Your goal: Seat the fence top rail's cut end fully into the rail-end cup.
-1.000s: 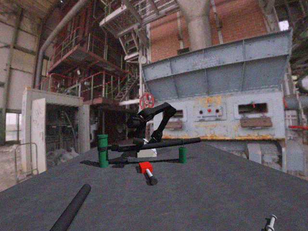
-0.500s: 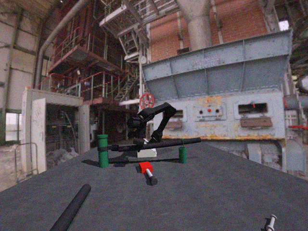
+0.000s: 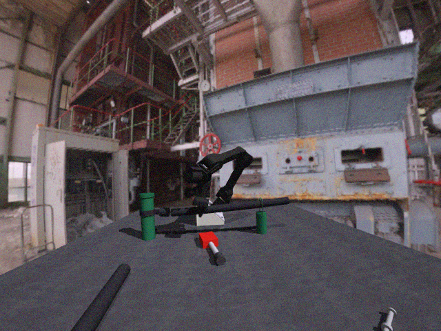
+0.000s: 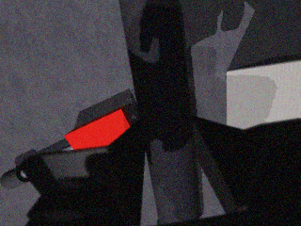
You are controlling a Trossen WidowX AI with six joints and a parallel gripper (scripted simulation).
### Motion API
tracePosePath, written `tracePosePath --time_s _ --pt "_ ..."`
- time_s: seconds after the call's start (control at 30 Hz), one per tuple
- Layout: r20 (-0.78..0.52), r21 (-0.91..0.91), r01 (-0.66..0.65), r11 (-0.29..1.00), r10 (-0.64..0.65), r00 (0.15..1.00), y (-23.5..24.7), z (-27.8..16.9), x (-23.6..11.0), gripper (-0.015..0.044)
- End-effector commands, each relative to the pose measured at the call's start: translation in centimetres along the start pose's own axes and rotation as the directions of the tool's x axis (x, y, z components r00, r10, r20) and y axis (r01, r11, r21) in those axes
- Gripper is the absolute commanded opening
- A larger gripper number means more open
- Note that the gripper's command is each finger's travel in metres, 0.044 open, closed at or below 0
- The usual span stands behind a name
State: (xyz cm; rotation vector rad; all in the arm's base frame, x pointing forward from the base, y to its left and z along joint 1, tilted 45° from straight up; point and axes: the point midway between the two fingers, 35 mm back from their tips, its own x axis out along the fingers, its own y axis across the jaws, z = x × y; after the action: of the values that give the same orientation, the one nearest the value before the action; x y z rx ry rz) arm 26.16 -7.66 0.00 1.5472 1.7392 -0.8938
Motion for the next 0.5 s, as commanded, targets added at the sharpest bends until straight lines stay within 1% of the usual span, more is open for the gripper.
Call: tracePosePath --time_s 0.0,0.47 --pt "0.004 0.007 -0.020 1.000 0.020 1.000 0.55 -0.22 -0.86 0.0000" --pt "0.004 0.007 -0.020 1.000 0.020 1.000 0.86 -0.57 -1.36 0.0000"
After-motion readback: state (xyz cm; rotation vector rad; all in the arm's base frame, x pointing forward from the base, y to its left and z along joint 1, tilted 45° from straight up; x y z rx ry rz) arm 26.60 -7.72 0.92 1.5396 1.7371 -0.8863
